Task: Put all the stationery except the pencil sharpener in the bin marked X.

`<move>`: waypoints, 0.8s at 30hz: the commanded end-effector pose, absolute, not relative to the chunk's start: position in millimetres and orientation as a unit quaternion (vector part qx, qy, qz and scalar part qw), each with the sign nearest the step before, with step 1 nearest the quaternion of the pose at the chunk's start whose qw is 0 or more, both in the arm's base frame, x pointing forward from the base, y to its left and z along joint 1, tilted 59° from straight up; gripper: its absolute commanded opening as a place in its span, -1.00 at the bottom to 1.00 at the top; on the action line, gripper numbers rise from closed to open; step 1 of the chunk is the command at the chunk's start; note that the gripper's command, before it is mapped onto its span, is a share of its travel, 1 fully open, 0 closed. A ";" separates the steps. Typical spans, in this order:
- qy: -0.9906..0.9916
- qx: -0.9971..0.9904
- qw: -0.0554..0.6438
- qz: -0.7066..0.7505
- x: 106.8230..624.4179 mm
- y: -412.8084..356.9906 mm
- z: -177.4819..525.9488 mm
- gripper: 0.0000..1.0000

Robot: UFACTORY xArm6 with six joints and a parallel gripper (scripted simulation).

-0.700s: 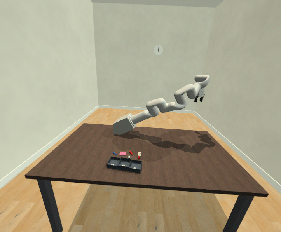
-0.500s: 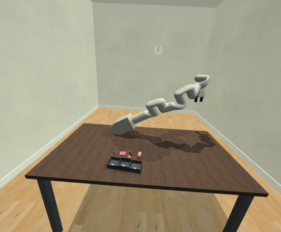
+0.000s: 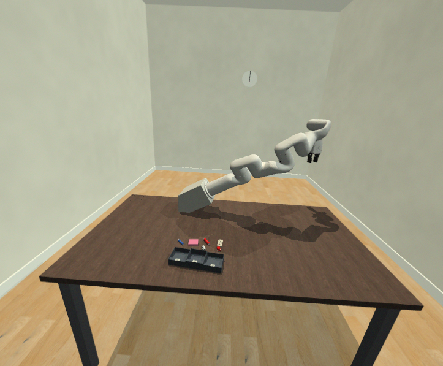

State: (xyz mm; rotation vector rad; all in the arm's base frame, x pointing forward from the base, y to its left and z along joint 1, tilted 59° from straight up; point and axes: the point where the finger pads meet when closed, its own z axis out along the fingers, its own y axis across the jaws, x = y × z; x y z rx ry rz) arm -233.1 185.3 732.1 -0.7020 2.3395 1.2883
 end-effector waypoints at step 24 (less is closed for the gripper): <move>0.831 -0.249 0.187 0.460 -227.2 325.4 649.3 -0.85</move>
